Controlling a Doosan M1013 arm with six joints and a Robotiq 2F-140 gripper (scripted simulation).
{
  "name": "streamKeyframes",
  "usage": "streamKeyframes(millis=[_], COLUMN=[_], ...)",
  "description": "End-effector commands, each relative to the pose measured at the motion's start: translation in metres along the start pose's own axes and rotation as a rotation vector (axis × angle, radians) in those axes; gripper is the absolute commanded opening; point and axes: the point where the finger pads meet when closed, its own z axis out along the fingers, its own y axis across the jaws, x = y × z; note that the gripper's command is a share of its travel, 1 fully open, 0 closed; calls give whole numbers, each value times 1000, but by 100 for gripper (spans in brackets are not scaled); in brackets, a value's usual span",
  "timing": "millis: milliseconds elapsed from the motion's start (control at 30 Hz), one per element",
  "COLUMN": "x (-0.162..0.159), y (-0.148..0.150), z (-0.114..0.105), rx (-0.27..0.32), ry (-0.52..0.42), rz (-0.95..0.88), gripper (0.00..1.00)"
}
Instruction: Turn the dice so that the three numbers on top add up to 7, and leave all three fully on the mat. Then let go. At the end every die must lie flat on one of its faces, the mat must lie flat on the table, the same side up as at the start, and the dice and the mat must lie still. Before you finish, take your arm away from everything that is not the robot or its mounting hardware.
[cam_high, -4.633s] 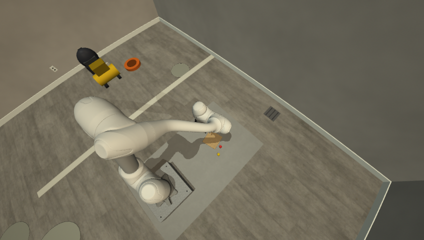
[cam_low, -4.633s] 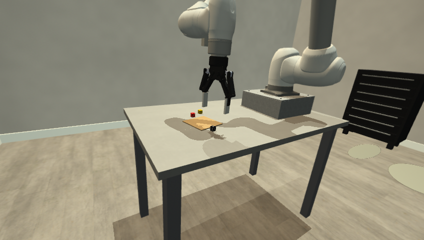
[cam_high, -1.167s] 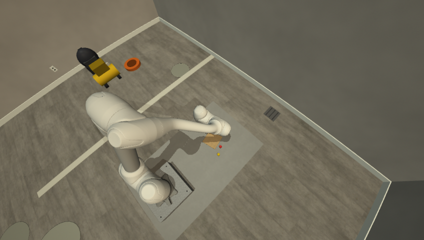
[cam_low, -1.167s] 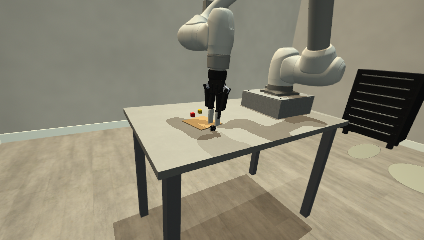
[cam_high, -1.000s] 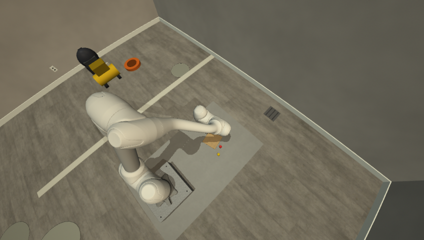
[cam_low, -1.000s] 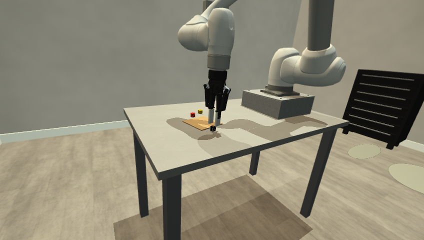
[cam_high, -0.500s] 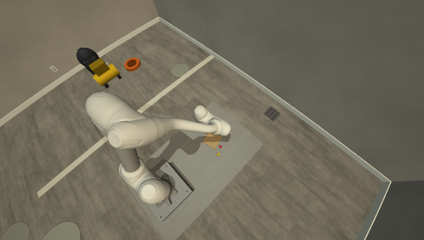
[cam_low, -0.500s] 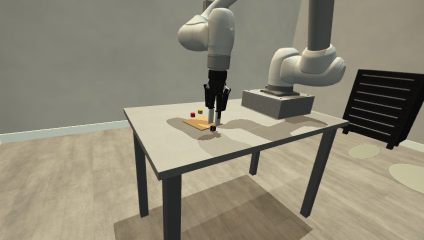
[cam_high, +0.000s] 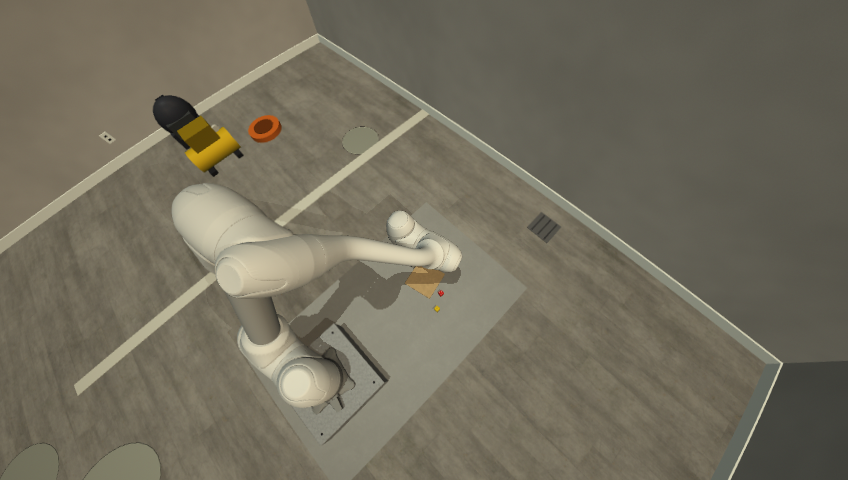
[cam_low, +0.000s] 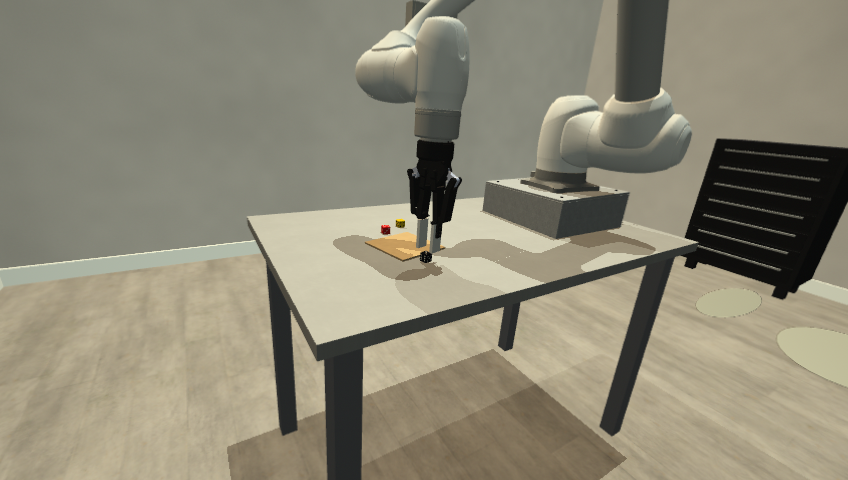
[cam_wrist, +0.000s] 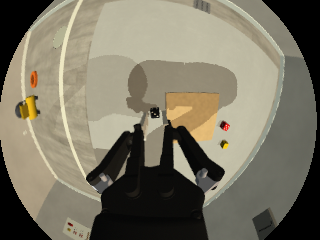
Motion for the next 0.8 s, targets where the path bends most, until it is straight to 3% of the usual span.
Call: streamKeyframes(millis=[0, 767], x=[0, 0], y=[0, 0], z=[2, 23], rx=[0, 0], ry=[0, 0], rz=[0, 0], gripper=[21, 21])
